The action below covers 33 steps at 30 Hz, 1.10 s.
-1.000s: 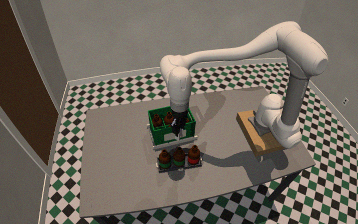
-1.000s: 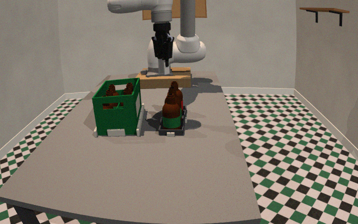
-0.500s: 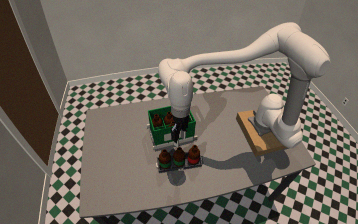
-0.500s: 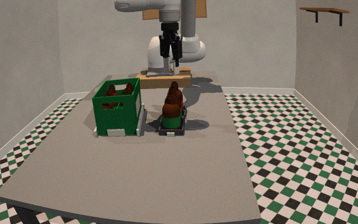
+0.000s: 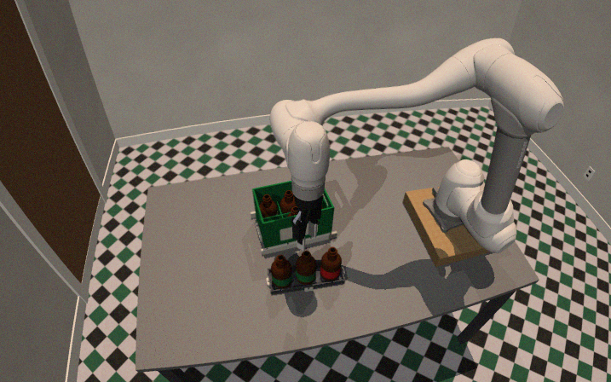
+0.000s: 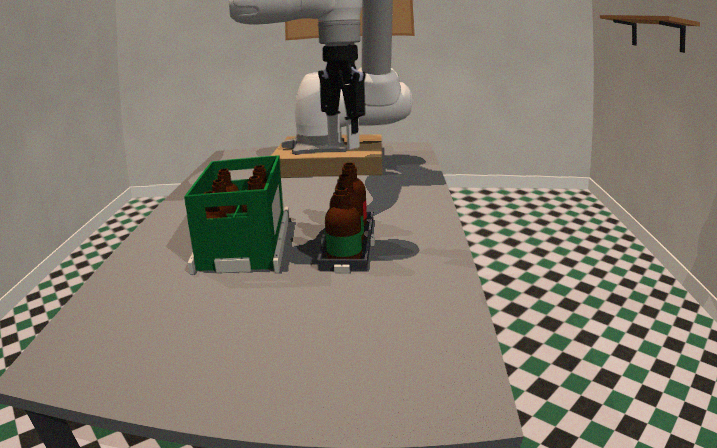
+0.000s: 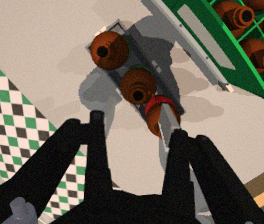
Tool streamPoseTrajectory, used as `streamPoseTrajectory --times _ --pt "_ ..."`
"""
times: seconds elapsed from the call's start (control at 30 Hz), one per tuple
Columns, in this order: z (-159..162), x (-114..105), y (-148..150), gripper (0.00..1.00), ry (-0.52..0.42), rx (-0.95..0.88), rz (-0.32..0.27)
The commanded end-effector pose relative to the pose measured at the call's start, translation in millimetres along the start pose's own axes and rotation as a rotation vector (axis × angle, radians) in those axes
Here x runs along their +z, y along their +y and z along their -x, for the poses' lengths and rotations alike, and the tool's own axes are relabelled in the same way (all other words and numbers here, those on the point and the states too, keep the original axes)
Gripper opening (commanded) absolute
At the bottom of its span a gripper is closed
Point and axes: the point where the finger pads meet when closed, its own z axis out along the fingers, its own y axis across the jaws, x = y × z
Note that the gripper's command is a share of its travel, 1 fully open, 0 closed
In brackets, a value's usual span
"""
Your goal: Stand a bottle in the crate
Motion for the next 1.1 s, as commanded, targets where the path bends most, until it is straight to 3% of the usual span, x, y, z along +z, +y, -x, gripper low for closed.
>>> streamPoseTrajectory --times 0.0,1.07 --pt "0.0 -0.1 0.0 0.38 0.000 0.000 0.000" --pt "-0.1 21.8 -0.1 0.38 0.000 0.000 0.000"
